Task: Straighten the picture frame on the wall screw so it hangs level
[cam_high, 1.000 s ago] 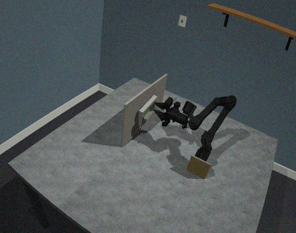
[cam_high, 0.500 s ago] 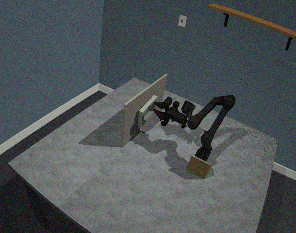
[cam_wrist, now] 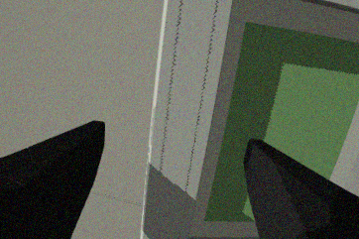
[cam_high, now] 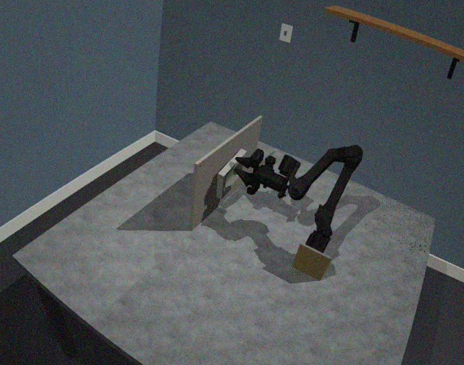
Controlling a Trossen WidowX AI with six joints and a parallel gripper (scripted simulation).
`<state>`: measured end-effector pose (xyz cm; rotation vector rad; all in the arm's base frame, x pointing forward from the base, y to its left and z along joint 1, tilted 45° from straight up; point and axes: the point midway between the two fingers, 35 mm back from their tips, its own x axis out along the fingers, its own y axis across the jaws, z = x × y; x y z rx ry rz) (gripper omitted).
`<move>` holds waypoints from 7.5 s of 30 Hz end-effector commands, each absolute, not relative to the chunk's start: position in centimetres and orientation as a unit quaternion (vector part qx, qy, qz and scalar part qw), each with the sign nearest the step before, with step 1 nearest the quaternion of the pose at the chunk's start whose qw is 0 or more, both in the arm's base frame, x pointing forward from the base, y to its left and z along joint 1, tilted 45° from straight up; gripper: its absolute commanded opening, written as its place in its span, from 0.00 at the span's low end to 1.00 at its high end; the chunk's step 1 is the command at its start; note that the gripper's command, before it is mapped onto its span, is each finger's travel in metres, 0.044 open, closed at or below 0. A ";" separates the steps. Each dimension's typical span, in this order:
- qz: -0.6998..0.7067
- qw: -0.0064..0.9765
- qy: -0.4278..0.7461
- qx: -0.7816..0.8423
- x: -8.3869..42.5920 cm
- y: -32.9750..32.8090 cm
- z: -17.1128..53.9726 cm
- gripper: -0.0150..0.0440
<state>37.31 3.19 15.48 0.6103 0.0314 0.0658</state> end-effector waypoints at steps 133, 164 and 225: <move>0.034 0.954 0.017 0.298 38.3 4.0 16.1 0.25; 0.034 0.954 0.017 0.298 38.3 3.8 16.6 0.25; 0.027 0.930 0.020 0.366 38.4 3.1 16.2 0.25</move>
